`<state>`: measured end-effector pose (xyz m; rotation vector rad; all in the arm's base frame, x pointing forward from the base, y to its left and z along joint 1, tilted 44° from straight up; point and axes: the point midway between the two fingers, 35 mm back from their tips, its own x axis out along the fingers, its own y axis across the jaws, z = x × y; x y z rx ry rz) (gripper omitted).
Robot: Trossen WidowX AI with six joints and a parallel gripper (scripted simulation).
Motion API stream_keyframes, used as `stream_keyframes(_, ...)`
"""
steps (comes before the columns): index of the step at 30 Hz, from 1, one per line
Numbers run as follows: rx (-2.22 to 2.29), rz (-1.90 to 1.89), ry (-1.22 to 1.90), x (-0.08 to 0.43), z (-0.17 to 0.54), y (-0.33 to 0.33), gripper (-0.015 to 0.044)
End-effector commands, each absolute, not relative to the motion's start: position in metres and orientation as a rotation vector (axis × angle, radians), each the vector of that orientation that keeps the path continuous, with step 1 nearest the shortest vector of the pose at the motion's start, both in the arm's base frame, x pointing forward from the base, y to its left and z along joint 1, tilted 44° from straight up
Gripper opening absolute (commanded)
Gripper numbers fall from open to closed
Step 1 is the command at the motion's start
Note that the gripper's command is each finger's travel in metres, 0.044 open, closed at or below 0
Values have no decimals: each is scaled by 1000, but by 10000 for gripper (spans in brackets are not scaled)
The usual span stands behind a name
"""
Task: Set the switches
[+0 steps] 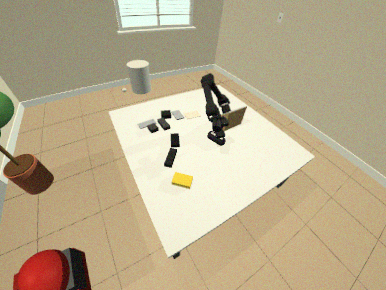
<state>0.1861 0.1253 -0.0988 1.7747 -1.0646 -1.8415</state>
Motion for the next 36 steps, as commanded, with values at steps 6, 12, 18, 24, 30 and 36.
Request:
stream_keyframes(6, 1418, -1941, -502, 190, -95, 134, 0)
stream_keyframes(12, 1418, -1941, -502, 190, -95, 134, 0)
stream_keyframes(18, 1418, -1941, -502, 190, -95, 134, 0)
stream_keyframes(24, 1418, -1941, -502, 190, -95, 134, 0)
stream_keyframes(30, 1595, -1910, -770, 187, -97, 135, 157)
stream_keyframes(36, 1885, -1795, -1247, 182, -101, 136, 315)
